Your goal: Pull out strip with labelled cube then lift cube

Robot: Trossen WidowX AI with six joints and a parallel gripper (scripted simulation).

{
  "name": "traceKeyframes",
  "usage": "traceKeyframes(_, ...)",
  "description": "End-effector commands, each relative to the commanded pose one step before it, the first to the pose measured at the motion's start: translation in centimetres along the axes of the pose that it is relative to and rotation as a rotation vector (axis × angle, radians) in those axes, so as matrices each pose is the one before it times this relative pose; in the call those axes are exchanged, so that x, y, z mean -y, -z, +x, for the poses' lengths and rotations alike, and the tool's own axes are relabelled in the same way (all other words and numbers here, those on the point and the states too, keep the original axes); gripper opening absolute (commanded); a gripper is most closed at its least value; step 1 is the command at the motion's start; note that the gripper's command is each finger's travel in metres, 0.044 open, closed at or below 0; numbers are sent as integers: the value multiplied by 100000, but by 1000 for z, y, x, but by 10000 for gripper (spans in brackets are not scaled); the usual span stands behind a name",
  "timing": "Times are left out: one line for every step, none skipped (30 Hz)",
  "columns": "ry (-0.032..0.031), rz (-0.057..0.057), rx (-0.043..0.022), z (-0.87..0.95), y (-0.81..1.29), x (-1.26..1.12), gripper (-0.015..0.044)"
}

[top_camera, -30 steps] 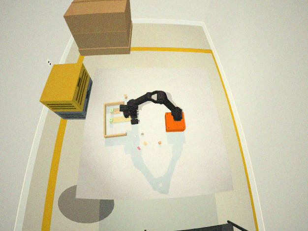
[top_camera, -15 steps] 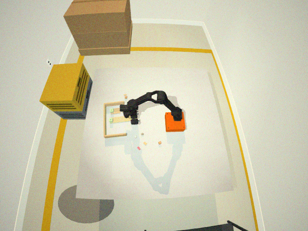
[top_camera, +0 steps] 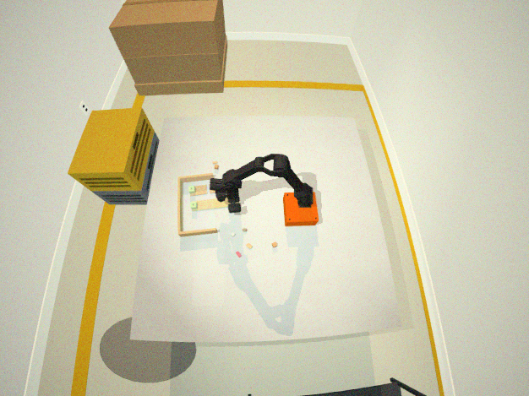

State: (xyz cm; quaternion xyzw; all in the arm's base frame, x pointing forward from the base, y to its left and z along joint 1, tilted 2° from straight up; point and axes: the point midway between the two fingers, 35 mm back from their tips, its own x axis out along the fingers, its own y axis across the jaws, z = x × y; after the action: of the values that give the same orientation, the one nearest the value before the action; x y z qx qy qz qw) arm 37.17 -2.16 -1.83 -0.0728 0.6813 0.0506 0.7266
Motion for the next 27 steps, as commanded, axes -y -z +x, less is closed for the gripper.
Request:
traceKeyframes(-281, -451, -1231, 266, 967, -57, 0)
traceKeyframes(0, 0, -12, 8, 156, -2, 0)
traceKeyframes(0, 0, -12, 8, 157, -2, 0)
traceKeyframes(0, 0, -12, 8, 155, -2, 0)
traceKeyframes(0, 0, -12, 8, 156, -2, 0)
traceKeyframes(0, 0, -11, 8, 153, -2, 0)
traceKeyframes(0, 0, -12, 8, 155, -2, 0)
traceKeyframes(0, 0, -11, 8, 152, -2, 0)
traceKeyframes(0, 0, -11, 8, 154, -2, 0)
traceKeyframes(0, 0, -11, 8, 151, -2, 0)
traceKeyframes(0, 0, -11, 8, 153, -2, 0)
traceKeyframes(0, 0, -11, 7, 150, -2, 0)
traceKeyframes(0, 0, -11, 8, 152, -2, 0)
traceKeyframes(0, 0, -11, 7, 149, -2, 0)
traceKeyframes(0, 0, -11, 8, 151, -2, 0)
traceKeyframes(0, 0, -11, 7, 147, -2, 0)
traceKeyframes(0, 0, -11, 8, 150, -2, 0)
traceKeyframes(0, 0, -12, 8, 164, -2, 0)
traceKeyframes(0, 0, -12, 9, 168, -2, 0)
traceKeyframes(0, 0, -12, 8, 162, -2, 0)
traceKeyframes(0, 0, -12, 8, 162, -2, 0)
traceKeyframes(0, 0, -12, 8, 159, -2, 0)
traceKeyframes(0, 0, -12, 8, 159, -2, 0)
traceKeyframes(0, 0, -12, 8, 157, -2, 0)
traceKeyframes(0, 0, -12, 8, 158, -2, 0)
traceKeyframes(0, 0, -12, 8, 156, -2, 0)
traceKeyframes(0, 0, -12, 8, 157, -2, 0)
